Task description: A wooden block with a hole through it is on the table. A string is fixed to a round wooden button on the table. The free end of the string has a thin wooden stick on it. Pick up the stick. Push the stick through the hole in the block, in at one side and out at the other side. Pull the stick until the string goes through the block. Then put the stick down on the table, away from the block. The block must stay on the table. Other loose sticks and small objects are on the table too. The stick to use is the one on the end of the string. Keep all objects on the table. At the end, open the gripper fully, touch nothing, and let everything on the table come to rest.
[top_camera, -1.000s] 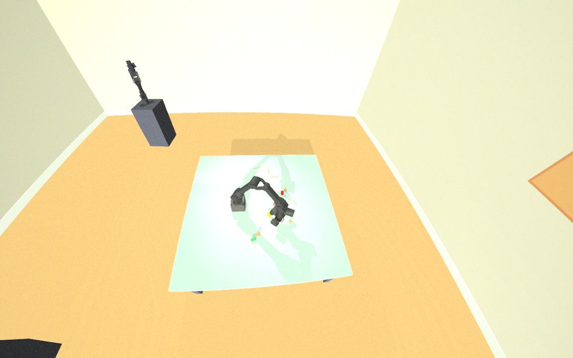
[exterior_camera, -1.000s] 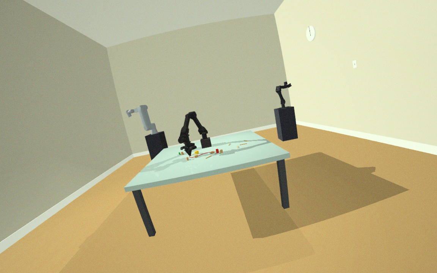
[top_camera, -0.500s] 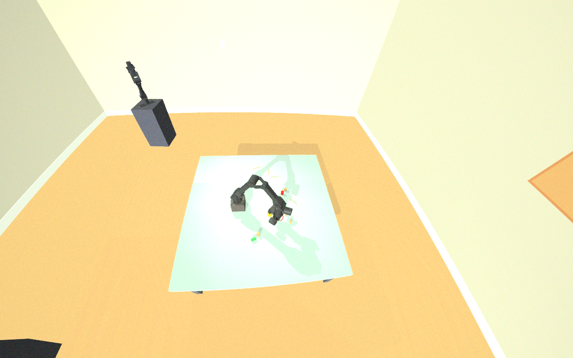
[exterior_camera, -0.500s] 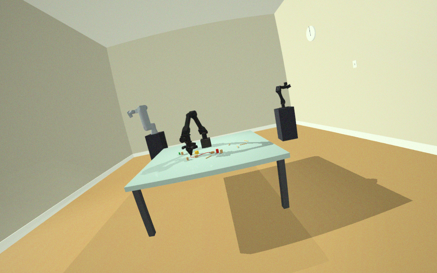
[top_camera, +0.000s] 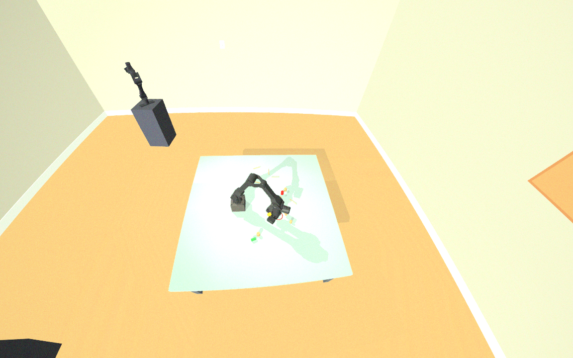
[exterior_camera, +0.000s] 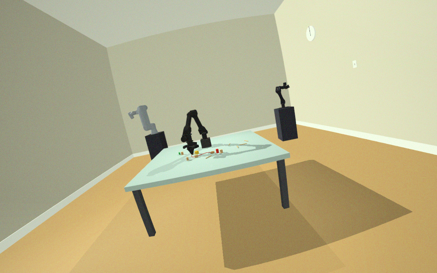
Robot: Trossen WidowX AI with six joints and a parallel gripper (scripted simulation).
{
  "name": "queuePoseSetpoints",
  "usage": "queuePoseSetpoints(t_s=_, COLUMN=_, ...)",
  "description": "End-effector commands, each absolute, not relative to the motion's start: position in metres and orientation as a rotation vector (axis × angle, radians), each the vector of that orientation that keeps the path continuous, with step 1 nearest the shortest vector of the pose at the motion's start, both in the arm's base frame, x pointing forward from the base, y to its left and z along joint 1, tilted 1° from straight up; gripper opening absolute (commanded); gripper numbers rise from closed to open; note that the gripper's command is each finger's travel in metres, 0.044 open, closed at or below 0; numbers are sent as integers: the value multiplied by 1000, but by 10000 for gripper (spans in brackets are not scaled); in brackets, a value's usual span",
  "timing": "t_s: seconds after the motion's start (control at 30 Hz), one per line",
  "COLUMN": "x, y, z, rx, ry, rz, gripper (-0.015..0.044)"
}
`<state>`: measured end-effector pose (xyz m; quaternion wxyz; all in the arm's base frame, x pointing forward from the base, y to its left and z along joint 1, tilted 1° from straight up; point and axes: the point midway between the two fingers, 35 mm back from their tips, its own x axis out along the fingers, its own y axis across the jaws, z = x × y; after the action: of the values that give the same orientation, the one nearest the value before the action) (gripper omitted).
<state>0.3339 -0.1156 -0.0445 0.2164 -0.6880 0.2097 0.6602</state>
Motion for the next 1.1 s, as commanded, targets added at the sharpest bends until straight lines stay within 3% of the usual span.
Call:
queuePoseSetpoints(t_s=0.0, x=330, y=-113, z=-44, rx=-1909, ry=591, rz=1823, gripper=0)
queuePoseSetpoints(t_s=0.87, x=301, y=-92, z=-45, rx=-1907, ry=590, rz=1826, gripper=0)
queuePoseSetpoints(t_s=1.0, x=302, y=-93, z=-46, rx=-1904, ry=580, rz=1832, gripper=105)
queuePoseSetpoints(t_s=1.07, x=302, y=-93, z=-46, rx=-1904, ry=580, rz=1832, gripper=123)
